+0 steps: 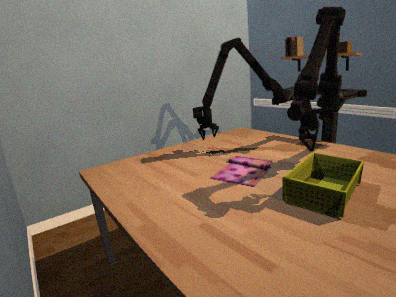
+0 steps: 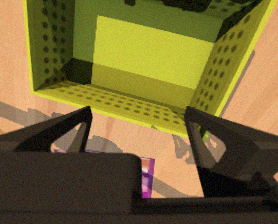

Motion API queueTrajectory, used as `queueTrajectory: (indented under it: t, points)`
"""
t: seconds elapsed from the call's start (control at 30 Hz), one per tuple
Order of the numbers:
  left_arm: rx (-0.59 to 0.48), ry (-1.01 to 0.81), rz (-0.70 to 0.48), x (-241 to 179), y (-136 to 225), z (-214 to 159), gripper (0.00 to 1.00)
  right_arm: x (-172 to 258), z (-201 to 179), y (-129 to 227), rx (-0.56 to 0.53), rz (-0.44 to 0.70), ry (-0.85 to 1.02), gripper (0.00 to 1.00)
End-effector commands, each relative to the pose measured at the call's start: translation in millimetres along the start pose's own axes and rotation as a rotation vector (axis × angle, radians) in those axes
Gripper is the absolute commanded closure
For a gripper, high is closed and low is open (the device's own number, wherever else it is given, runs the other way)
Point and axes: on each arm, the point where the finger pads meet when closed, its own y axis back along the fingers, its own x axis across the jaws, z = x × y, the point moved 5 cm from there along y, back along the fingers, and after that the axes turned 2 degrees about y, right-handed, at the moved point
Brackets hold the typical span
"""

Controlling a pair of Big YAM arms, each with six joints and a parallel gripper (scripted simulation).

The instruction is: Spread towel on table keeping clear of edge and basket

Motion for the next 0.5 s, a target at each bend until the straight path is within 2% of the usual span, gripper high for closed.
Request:
queueTrajectory:
  t: [0.0,0.33,0.4,0.47]
  points:
    - [0.003,-0.112,-0.017,4.7,-4.1,-17.2,0.0,8.9,-9.0,10.4,-0.026,0.039,0.087,0.0]
    - [-0.082,-0.629,-0.259,17.2,-12.6,-104.5,0.0,-21.7,-99.6,4.2,-0.16,0.167,0.553,0.0]
    - [-0.082,-0.629,-0.259,17.2,-12.6,-104.5,0.0,-21.7,-99.6,4.2,-0.16,0.167,0.553,0.0]
    - [-0.107,-0.759,-0.317,20.0,-14.8,-124.5,0.0,-33.6,-126.6,-0.5,-0.195,0.196,0.69,0.0]
